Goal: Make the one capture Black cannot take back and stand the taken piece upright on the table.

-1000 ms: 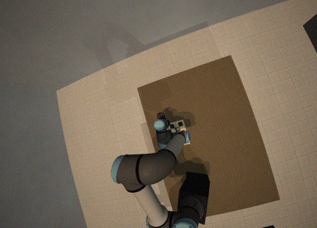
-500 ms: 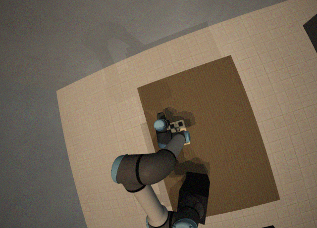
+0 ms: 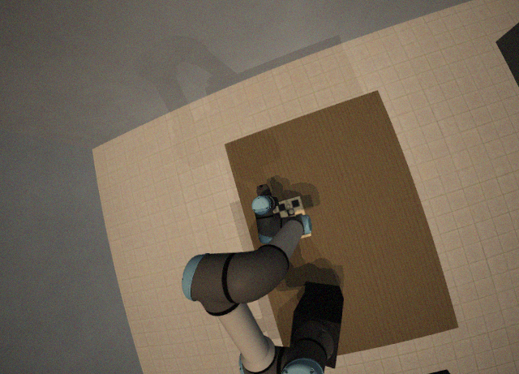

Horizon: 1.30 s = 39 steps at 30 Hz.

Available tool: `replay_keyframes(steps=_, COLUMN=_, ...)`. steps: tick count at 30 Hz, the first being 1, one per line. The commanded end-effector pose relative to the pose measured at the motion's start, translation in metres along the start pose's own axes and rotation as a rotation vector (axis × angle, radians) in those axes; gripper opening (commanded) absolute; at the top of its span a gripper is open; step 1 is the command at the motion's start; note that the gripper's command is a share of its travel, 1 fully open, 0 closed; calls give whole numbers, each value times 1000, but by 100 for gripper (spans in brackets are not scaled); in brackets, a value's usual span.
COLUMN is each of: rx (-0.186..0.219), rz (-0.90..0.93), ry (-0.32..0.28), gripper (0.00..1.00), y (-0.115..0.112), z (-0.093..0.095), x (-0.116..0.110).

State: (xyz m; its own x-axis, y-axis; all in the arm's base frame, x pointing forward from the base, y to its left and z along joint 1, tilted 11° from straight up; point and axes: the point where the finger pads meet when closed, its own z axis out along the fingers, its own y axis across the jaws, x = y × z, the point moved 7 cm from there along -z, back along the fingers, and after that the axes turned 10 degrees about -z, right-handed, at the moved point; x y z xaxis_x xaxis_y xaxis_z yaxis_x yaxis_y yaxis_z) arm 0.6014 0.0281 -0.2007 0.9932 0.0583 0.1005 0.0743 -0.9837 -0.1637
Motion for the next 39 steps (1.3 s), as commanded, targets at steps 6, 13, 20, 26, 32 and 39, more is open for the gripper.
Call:
replay_keyframes(steps=6, rx=-2, rz=-3, ry=5, gripper=14, y=-1, z=-1, x=3)
replay_keyframes(steps=13, rx=-2, rz=-3, ry=5, gripper=41, y=-1, z=-1, x=3)
replay_keyframes(steps=20, rx=-2, rz=-3, ry=5, gripper=68, y=-1, z=-1, x=3)
replay_keyframes(steps=26, rx=-2, rz=-3, ry=5, gripper=68, y=-1, z=-1, x=3)
replay_keyframes(steps=32, rx=-2, rz=-2, ry=4, gripper=68, y=-1, z=-3, x=2)
replay_keyframes(steps=39, rx=-1, rz=0, ry=2, gripper=68, y=0, z=-16, x=0)
